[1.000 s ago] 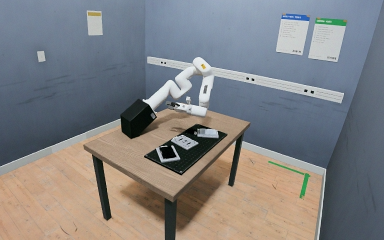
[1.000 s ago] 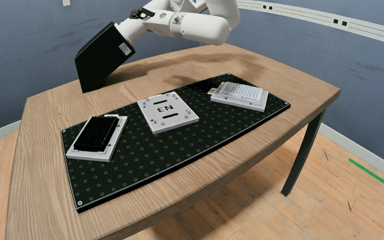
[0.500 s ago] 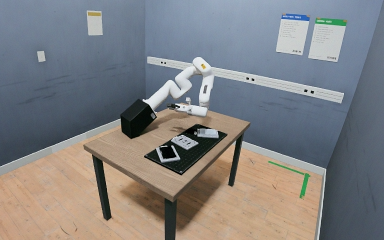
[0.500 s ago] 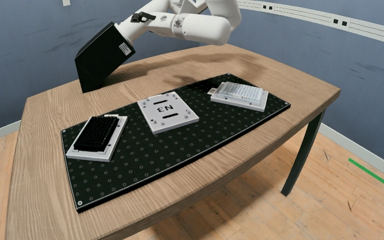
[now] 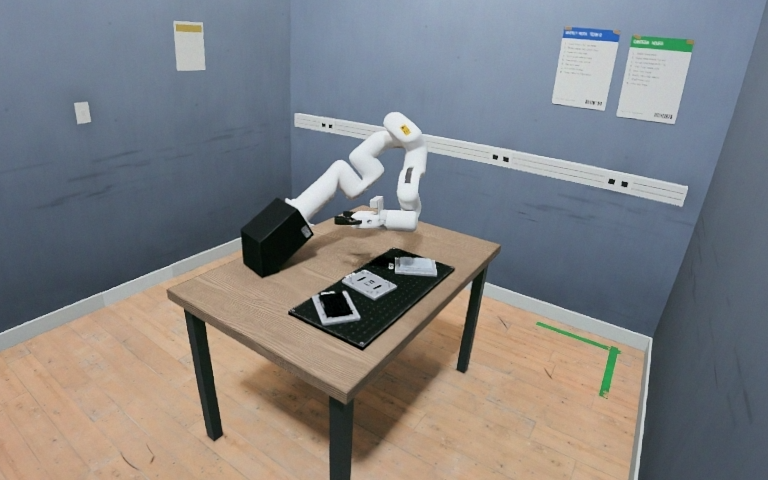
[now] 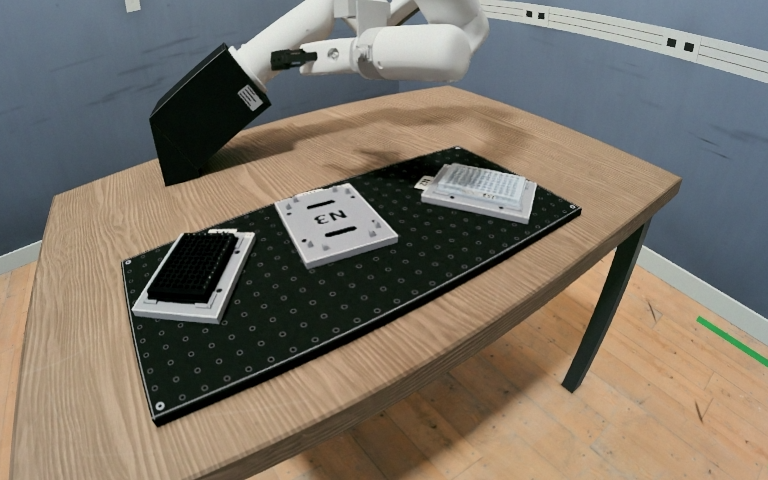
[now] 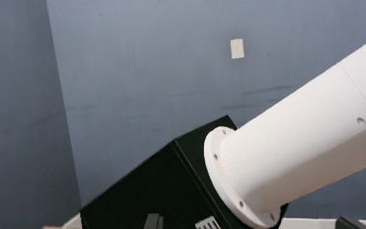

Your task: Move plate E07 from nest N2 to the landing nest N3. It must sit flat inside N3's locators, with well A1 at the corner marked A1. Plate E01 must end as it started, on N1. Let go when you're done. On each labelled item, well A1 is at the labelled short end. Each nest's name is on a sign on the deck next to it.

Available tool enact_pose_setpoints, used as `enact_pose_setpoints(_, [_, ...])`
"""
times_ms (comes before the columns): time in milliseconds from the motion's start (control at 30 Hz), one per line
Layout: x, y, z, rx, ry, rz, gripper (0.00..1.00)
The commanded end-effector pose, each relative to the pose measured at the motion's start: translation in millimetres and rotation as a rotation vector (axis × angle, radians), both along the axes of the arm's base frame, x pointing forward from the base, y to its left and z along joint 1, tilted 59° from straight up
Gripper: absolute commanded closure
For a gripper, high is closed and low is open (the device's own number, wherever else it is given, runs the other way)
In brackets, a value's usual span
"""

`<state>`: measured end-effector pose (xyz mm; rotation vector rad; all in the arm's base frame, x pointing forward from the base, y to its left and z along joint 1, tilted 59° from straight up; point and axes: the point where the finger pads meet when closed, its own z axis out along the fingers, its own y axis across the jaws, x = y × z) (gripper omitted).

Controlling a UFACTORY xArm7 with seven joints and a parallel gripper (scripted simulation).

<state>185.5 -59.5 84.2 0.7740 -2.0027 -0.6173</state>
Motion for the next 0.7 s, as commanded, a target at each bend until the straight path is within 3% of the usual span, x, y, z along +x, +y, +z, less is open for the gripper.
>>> enact_pose_setpoints(0, [3.9,5.1,0.5,0.139,-0.050,0.027,0.00])
enact_pose_setpoints(300, [18.6,22.2,2.3,0.393,-0.169,0.101,0.00])
enact_pose_setpoints(367, [18.6,22.2,2.3,0.393,-0.169,0.101,0.00])
enact_pose_setpoints(667, [33.6,35.8,5.1,0.636,-0.317,0.196,0.00])
